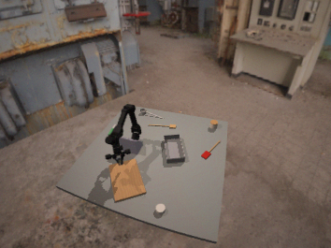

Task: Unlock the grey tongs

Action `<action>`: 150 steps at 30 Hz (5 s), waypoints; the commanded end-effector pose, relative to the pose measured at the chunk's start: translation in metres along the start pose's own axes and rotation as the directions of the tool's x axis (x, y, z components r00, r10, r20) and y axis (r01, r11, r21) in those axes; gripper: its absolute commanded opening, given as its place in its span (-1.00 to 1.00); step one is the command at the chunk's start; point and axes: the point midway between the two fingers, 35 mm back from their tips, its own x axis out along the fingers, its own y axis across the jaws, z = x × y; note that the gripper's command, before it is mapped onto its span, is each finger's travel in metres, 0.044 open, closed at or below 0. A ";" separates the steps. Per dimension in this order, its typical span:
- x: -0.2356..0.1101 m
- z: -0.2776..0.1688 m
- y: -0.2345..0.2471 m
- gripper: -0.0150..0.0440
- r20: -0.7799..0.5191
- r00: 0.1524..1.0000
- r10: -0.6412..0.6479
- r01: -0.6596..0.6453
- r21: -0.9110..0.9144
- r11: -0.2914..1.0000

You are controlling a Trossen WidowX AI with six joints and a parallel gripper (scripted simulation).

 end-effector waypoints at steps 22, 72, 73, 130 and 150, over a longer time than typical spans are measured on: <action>0.033 -0.006 -0.007 -1.00 -0.321 0.947 -0.015 0.019 0.008 1.000; 0.037 -0.045 0.011 -1.00 -0.832 0.553 -0.026 -0.004 -0.034 0.999; 0.037 -0.045 0.011 -1.00 -0.832 0.553 -0.026 -0.004 -0.034 0.999; 0.081 -0.110 0.008 -1.00 -0.826 0.562 -0.044 0.005 -0.050 0.999; 0.082 -0.116 0.008 -0.02 -0.829 0.557 -0.045 0.003 -0.051 0.999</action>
